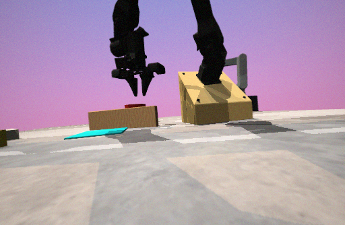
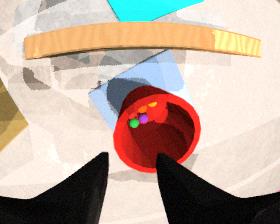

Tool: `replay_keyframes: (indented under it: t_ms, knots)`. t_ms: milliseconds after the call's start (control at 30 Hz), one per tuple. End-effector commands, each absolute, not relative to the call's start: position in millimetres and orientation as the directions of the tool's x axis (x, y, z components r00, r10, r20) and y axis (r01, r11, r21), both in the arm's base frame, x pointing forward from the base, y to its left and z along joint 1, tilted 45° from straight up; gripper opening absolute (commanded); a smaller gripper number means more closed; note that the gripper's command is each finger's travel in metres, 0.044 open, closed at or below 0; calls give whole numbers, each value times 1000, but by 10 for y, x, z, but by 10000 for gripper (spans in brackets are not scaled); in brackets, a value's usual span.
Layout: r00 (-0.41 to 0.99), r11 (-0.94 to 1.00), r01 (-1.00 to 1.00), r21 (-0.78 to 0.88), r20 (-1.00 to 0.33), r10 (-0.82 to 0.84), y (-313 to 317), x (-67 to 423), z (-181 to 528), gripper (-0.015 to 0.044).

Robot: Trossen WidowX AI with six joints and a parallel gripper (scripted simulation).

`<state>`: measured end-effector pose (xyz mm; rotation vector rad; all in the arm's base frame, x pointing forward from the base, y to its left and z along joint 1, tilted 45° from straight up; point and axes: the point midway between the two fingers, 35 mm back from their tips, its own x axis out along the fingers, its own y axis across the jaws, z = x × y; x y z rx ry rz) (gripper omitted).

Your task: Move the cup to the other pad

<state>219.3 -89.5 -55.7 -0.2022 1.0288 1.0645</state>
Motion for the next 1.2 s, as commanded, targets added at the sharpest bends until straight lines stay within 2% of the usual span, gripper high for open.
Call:
replay_keyframes:
  t_ms: [0,1167]
  knots:
    - [97,467,-817,339,-717,690,-883,2120,-590,148]
    - [97,468,-816,339,-717,690,-569,2163,-915,148]
